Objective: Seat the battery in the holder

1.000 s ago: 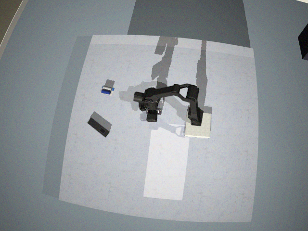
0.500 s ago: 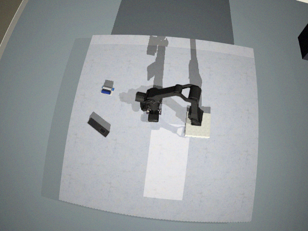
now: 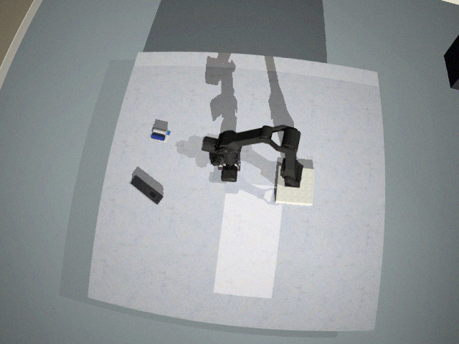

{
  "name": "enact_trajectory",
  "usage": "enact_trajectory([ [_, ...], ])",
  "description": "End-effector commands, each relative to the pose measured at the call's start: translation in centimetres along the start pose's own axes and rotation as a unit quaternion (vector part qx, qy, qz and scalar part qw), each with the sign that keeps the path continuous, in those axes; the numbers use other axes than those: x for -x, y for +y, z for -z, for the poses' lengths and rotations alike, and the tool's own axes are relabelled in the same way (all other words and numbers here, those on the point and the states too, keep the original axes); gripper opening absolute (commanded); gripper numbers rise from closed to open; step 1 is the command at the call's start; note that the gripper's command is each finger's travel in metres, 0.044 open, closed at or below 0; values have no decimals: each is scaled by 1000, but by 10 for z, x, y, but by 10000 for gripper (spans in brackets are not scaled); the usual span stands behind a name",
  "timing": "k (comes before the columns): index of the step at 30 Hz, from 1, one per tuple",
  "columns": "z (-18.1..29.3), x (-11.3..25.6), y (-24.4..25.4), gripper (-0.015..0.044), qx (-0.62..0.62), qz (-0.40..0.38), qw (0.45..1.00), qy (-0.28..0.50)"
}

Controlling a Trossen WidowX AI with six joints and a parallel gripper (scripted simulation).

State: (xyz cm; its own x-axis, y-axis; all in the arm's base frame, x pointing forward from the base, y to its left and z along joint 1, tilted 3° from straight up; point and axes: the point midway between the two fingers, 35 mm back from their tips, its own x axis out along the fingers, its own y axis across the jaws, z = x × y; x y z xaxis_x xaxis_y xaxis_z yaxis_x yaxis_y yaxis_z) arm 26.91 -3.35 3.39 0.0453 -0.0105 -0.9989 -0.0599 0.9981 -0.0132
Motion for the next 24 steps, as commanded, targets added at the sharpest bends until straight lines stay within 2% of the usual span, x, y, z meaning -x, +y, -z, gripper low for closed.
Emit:
enact_trajectory([
  [1, -2, 8, 0, 183, 0, 0, 1000, -3],
  [6, -2, 12, 0, 183, 0, 0, 1000, -3],
  [8, -2, 15, 0, 235, 1, 0, 1000, -3],
  [16, -3, 81, 2, 440, 0, 0, 1000, -4],
  [24, -3, 87, 3, 440, 0, 0, 1000, -4],
])
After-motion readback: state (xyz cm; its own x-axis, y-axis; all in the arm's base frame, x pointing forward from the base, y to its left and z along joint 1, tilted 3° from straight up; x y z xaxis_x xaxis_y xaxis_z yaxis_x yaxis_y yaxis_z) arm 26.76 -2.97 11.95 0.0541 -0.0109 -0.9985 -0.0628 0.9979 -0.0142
